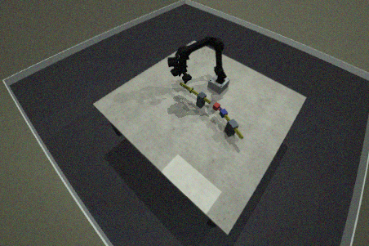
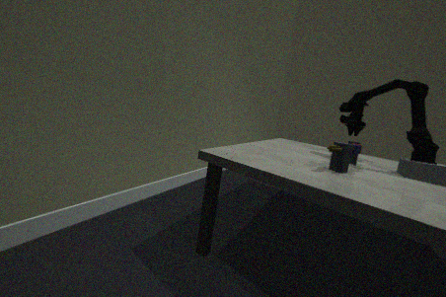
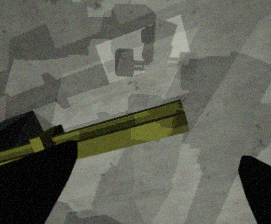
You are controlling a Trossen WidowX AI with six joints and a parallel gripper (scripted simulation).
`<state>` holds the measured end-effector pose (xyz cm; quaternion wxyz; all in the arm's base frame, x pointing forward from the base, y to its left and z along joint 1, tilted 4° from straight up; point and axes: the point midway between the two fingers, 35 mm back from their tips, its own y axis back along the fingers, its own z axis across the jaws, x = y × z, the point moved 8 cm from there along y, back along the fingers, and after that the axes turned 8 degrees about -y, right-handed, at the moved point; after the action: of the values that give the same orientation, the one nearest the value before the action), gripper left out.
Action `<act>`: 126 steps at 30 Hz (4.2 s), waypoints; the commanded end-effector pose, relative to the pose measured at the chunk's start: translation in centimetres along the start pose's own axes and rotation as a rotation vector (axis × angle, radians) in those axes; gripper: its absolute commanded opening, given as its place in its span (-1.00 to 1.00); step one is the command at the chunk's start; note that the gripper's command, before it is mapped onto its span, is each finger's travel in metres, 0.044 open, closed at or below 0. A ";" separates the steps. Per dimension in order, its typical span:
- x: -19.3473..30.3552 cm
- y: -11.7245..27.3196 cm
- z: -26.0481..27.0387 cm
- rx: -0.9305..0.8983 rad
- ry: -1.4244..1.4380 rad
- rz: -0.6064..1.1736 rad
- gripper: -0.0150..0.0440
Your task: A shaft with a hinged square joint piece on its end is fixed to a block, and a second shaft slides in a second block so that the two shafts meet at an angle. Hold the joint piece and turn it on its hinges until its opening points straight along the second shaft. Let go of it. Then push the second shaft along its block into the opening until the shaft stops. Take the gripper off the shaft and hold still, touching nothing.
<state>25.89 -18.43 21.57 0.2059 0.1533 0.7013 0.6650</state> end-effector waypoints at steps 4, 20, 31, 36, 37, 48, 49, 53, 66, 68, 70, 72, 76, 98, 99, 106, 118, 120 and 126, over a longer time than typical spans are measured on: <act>-0.2 -1.3 0.1 0.017 -0.225 0.026 1.00; -0.6 -3.8 0.3 0.061 -0.768 0.050 1.00; -0.8 -5.5 0.4 0.101 -1.140 0.054 1.00; -0.8 -5.7 0.5 0.107 -1.190 0.054 1.00; -0.8 -5.7 0.5 0.107 -1.190 0.054 1.00; -0.7 -7.2 0.4 0.107 -1.195 0.054 1.00; -0.7 -7.4 0.4 0.107 -1.195 0.055 1.00; -0.7 -8.0 0.4 0.106 -1.197 0.055 1.00; -0.6 -8.7 0.4 0.106 -1.199 0.055 0.38; -0.6 -8.7 0.4 0.106 -1.199 0.055 0.20; -0.6 -8.7 0.4 0.106 -1.199 0.055 0.02; -0.6 -8.7 0.4 0.106 -1.199 0.055 -0.15; -0.6 -8.7 0.4 0.106 -1.199 0.055 -0.15; 0.0 -8.6 0.1 0.021 -1.200 0.012 -0.26; 0.0 -8.6 0.0 0.011 -1.200 0.007 -0.26; 0.0 -8.6 0.1 0.022 -1.200 0.015 -0.38; 0.5 -8.7 0.6 0.004 -1.200 0.005 -0.49; 0.7 -8.7 0.8 -0.003 -1.200 0.002 -0.49; 1.2 -8.7 1.6 -0.014 -1.201 -0.003 -0.49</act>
<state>26.17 -17.53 12.81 0.5655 0.5013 0.4601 0.4661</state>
